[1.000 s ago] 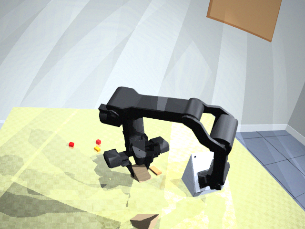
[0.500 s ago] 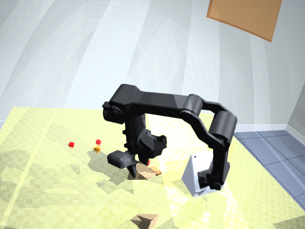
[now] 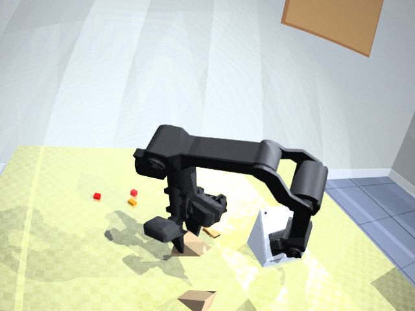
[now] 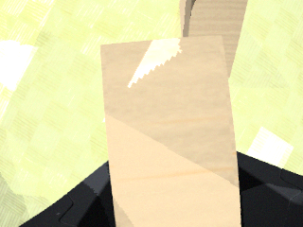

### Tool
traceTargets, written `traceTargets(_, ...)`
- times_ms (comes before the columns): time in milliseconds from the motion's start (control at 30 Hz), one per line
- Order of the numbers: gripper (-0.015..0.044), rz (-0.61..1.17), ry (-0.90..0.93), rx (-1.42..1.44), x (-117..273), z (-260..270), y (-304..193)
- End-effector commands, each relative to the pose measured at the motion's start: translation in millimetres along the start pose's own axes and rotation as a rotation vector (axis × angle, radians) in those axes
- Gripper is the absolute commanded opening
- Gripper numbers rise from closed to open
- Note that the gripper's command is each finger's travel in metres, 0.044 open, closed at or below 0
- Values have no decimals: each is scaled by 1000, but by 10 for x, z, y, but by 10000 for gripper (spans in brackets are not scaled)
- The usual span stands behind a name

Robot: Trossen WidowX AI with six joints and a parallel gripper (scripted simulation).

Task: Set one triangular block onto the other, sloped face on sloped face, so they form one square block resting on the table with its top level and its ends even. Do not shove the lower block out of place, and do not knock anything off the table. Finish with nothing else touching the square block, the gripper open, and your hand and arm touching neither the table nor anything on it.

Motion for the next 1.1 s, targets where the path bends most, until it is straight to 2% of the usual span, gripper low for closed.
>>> traceTargets(0, 0, 0, -5, -3, -50, -138, 121)
traceTargets(367, 0, -15, -11, 1, -227, -435, 423)
traceTargets(500, 0, -18, -11, 0, -238, -445, 423)
traceTargets(767, 0, -93, 7, -55, -520, -493, 396)
traceTargets(1067, 0, -96, -3, -56, -524, -482, 398)
Point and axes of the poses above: the point midway between the two fingers, 35 mm back from their tips, its own x axis back along the fingers, its own z axis across the jaws, y = z × x, the point moved 3 cm from there along x, back along the fingers, and after that the axes turned 2 degrees about -x, right-handed, at the moved point
